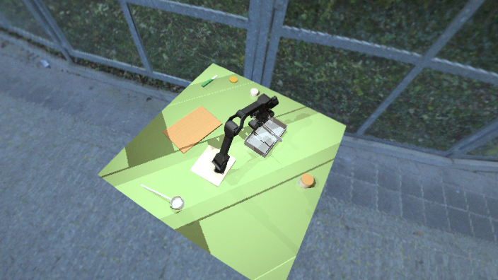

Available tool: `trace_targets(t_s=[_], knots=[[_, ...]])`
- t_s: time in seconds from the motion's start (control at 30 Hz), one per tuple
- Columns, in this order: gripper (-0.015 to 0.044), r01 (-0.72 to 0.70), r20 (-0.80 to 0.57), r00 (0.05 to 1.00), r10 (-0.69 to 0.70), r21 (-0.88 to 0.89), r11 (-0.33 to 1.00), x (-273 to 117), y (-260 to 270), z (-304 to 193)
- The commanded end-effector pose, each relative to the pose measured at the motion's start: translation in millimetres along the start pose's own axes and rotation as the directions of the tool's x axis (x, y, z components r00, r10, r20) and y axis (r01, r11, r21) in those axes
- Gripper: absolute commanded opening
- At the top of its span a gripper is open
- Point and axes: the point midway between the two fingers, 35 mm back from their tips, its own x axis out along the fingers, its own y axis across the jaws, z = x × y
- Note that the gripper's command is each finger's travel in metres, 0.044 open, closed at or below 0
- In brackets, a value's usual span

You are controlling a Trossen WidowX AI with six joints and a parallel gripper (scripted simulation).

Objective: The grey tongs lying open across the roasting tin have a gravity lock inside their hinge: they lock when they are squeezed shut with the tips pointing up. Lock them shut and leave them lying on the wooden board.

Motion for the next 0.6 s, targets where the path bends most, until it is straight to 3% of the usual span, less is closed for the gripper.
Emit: trace_targets(t_s=[0.0,0.57], knots=[[-0.015,0.002,0.003,1.0,-0.001,-0.05,0.999,-0.7,0.6,20.2],[-0.015,0.005,0.009,1.0,-0.002,-0.339,0.941,-2.8,21.1,127.4]])
